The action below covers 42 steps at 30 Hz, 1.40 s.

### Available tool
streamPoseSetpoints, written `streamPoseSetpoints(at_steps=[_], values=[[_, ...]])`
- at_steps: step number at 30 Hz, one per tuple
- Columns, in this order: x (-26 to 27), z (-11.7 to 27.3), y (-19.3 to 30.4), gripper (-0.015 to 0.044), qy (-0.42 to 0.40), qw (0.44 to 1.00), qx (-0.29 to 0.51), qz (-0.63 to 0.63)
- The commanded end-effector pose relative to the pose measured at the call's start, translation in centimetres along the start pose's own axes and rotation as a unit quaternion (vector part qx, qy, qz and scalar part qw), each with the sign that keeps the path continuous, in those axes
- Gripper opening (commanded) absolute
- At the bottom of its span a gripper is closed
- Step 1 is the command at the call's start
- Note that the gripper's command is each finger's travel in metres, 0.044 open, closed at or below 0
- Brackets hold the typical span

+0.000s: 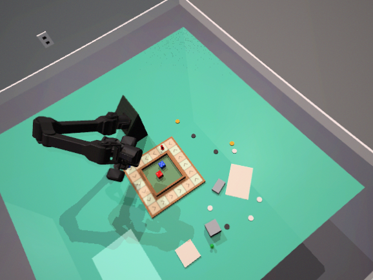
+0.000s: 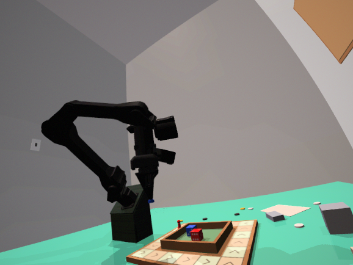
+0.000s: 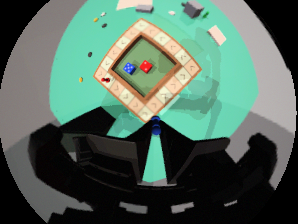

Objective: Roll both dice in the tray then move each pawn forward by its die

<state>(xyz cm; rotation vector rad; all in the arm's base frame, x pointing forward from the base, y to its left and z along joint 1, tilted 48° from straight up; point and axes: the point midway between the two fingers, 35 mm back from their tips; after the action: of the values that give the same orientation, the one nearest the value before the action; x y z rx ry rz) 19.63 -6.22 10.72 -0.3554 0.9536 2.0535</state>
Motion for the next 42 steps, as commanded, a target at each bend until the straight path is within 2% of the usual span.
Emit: streamPoseSetpoints(at_steps=[1, 18, 35, 42], values=[[-0.5, 0.2, -0.8, 0.0, -0.003, 1.0, 0.0, -0.003], [-5.4, -1.9, -7.9, 0.0, -0.004, 1.0, -0.004, -0.004], [-9.9, -6.8, -14.4, 0.0, 0.0, 1.0, -0.001, -0.007], [-10.3, -8.0, -14.9, 0.0, 0.001, 1.0, -0.001, -0.007]])
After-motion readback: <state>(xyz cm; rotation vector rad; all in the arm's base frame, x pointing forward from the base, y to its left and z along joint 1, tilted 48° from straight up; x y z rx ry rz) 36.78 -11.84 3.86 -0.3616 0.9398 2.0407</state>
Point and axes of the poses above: the point midway between the two fingers, 35 mm back from their tips, its own z axis back along the fingers, its own x axis across the jaws, y = z × x, and after that the axes turned 5 degrees about z, right-handed
